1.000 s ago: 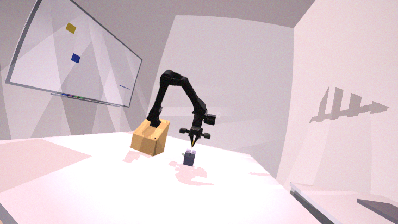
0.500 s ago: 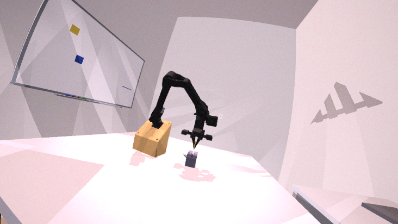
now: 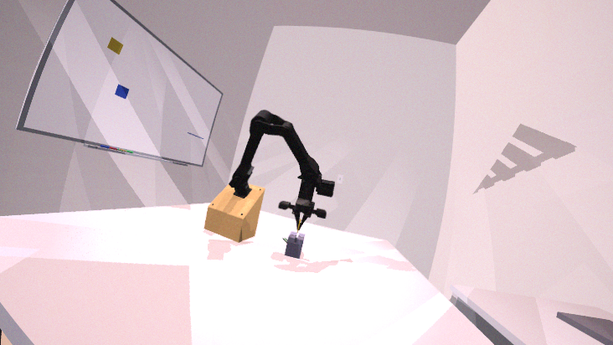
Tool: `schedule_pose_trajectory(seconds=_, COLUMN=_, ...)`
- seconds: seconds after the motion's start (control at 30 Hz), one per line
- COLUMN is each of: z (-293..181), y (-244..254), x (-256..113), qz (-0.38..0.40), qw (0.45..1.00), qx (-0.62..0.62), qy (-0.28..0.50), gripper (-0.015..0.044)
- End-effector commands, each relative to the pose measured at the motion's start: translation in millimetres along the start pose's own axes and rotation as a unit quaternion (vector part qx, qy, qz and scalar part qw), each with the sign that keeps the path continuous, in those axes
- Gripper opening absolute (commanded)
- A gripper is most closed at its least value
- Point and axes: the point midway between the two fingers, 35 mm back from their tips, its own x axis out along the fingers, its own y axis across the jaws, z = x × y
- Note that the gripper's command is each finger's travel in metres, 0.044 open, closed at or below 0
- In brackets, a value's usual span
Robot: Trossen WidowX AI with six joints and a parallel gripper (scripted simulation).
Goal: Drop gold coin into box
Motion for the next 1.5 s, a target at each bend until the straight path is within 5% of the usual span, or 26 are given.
schedule_pose_trajectory(seconds=0.0, z=1, y=0, x=3, qz=0.0, qw=1.0, qx=-0.001, qy=-0.002, gripper=0.0)
schedule_pose_trajectory(seconds=0.53, z=1, y=0, x=11, qz=0.0, qw=1.0, qx=-0.001, qy=-0.002, gripper=0.0)
schedule_pose_trajectory(seconds=0.73, z=1, y=1, x=9, qz=0.0, qw=1.0, qx=0.001, qy=0.0, gripper=0.0157)
schedule_pose_trajectory(seconds=1.03, z=1, y=1, x=9, qz=0.0, qw=1.0, qx=0.001, qy=0.0, gripper=0.0161)
schedule_pose_trajectory(seconds=1.37, z=0, y=0, x=-22, qz=0.0, qw=1.0, qx=0.0, qy=0.0, gripper=0.0423)
schedule_pose_trajectory(seconds=1.47, z=1, y=-3, x=-49, qz=-0.001, qw=1.0, qx=-0.002, qy=-0.002, gripper=0.044)
